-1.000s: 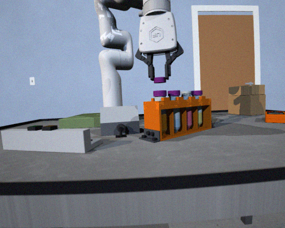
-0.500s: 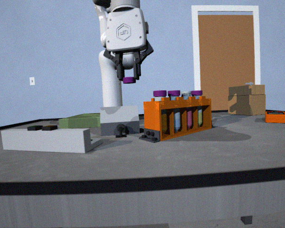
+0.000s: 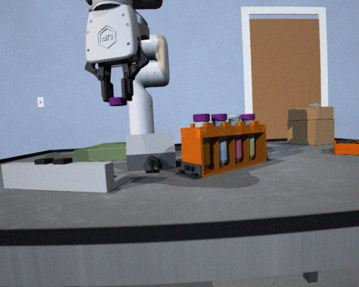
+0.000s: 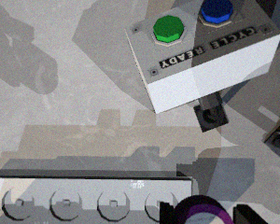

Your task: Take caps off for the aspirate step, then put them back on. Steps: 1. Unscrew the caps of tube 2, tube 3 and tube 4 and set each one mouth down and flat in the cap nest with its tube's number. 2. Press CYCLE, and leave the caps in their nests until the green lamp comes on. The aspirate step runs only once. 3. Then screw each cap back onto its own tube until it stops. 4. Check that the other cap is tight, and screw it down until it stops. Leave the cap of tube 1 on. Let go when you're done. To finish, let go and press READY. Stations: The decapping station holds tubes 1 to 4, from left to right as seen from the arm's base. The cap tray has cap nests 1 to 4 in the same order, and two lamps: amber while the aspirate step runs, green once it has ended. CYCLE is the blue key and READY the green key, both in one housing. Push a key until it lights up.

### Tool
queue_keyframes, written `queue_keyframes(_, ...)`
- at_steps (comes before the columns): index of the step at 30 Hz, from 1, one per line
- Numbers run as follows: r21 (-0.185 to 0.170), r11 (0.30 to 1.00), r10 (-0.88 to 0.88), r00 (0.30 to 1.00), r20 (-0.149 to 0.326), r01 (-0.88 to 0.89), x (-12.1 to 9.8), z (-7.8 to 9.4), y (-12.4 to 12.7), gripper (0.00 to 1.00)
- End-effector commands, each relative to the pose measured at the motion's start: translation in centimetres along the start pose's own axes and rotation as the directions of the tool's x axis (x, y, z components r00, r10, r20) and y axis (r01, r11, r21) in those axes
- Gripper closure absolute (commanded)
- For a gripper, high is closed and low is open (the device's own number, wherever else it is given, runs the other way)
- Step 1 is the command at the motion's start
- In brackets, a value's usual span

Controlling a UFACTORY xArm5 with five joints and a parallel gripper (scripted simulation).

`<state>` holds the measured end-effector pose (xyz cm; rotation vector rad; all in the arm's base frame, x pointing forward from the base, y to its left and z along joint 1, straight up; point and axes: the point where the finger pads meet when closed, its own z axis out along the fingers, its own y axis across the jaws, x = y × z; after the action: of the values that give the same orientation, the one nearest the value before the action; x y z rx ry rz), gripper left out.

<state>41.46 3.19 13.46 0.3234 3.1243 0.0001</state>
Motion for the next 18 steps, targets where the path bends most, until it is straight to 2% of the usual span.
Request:
queue_keyframes(1, -0.002, 1.0, -0.003, 1.0, 0.002, 0.003, -1.8, -0.1, -2.7, 1.0)
queue_keyframes(8, -0.001, 1.0, -0.003, 1.0, 0.002, 0.003, -4.0, -0.1, -6.5, 1.0)
queue_keyframes(18, -0.001, 1.0, -0.003, 1.0, 0.002, 0.003, -4.0, -0.1, -6.5, 1.0)
